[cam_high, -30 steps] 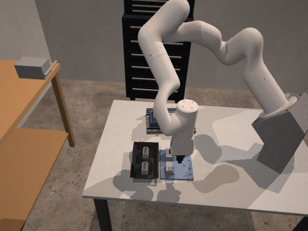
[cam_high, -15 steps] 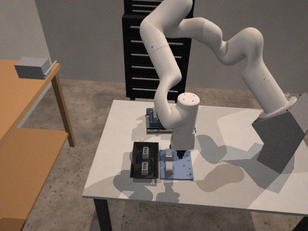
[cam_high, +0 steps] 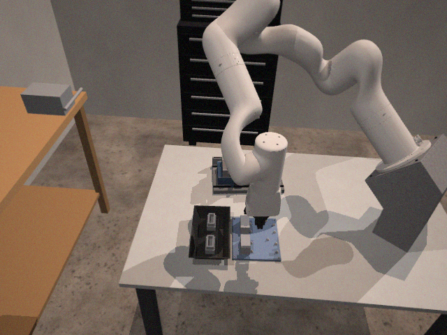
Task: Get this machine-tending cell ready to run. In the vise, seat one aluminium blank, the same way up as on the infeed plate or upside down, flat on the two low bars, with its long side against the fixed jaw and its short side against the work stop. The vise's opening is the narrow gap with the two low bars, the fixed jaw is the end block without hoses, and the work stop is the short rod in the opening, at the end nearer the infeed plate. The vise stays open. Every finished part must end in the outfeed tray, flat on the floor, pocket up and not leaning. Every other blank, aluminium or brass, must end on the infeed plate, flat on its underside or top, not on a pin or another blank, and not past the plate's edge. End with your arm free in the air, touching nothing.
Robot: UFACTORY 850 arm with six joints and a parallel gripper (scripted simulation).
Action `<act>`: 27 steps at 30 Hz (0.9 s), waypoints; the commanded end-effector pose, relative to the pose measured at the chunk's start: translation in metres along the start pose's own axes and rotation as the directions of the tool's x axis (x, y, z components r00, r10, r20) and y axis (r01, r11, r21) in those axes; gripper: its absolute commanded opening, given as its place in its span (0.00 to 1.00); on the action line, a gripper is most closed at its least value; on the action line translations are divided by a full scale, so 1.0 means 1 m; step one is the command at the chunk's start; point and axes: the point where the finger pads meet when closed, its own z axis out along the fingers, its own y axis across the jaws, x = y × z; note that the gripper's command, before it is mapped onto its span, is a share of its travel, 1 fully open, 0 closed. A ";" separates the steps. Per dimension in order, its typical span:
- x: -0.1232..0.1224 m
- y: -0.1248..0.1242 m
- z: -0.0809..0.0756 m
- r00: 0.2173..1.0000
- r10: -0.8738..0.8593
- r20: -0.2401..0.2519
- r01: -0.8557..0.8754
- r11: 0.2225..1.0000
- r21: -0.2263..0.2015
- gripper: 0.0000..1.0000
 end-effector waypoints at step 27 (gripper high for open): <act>0.011 -0.156 0.001 1.000 0.003 0.001 -0.003 1.000 0.001 0.00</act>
